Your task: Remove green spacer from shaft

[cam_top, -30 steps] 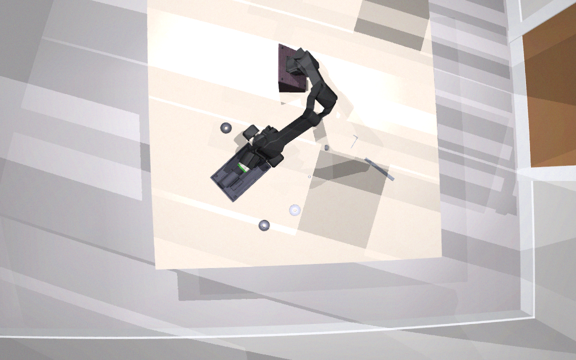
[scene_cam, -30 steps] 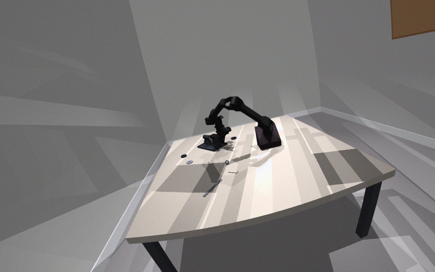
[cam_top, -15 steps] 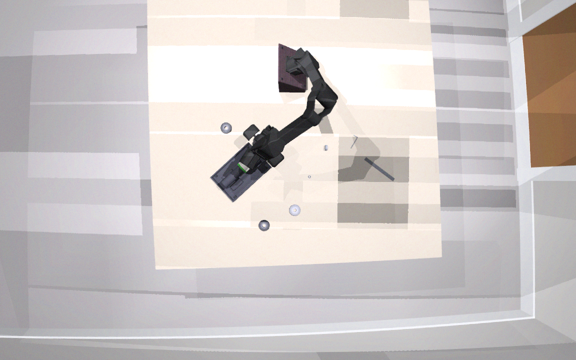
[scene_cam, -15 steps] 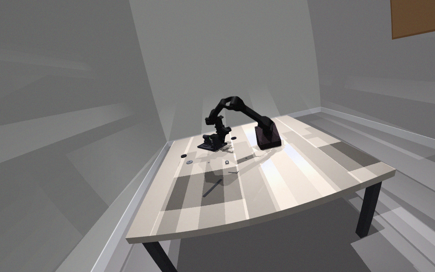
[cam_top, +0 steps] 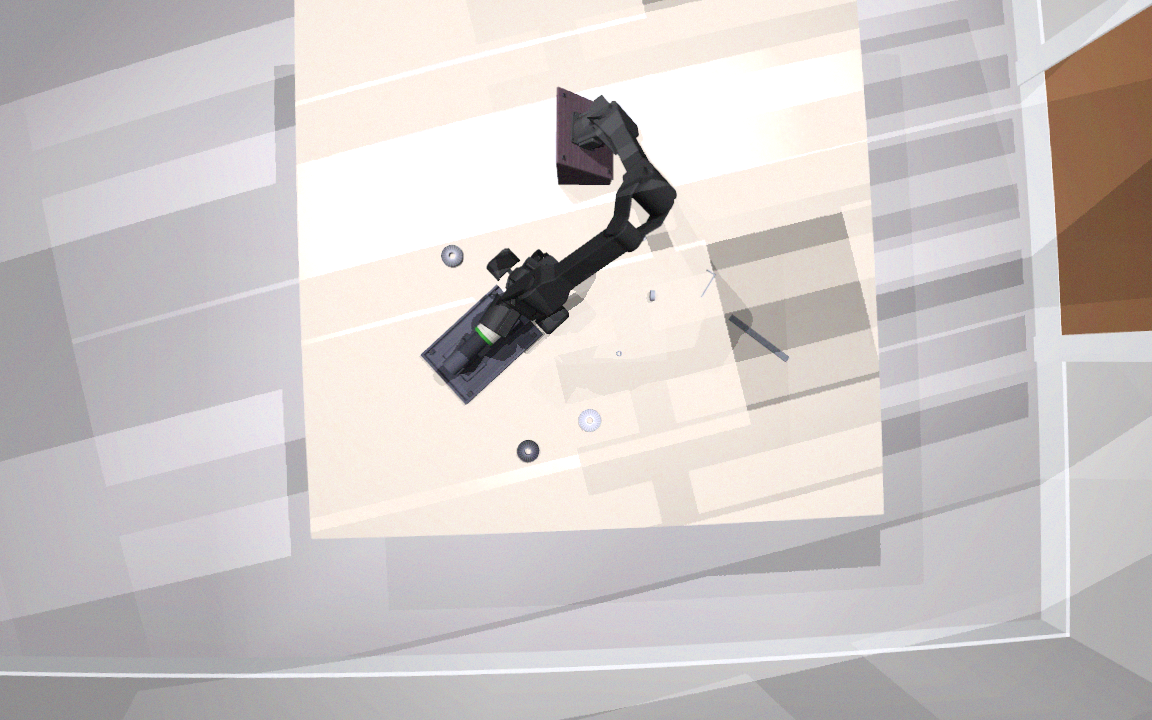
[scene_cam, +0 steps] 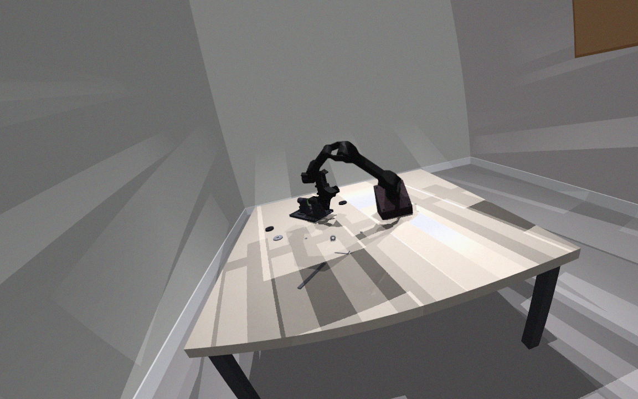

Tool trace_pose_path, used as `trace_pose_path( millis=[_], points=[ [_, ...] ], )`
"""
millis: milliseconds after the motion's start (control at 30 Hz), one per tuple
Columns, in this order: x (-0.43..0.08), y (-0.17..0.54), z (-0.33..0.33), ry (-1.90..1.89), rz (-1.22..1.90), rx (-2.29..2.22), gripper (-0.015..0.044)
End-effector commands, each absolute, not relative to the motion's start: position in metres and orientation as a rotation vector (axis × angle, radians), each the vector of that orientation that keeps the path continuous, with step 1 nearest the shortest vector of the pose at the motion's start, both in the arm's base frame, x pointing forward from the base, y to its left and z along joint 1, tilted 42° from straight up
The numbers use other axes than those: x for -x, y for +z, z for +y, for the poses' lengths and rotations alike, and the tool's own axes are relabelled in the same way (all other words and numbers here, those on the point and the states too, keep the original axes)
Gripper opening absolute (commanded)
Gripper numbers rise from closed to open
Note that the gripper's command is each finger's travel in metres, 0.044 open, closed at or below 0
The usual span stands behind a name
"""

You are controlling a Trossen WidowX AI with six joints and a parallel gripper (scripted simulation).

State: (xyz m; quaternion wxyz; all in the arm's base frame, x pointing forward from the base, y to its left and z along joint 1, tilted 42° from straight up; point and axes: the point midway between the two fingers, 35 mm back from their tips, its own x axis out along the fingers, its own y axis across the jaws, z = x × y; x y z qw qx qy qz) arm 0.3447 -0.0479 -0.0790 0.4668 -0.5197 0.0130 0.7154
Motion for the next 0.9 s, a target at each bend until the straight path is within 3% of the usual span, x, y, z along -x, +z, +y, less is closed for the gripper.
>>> trace_pose_path(
  millis=[0,867],
  points=[
    [-0.3444,-0.0784,-0.0472,1.753,0.032,1.271,0.0000],
    [-0.3425,-0.0772,-0.0459,1.753,0.032,1.271,0.0000]
  ],
)
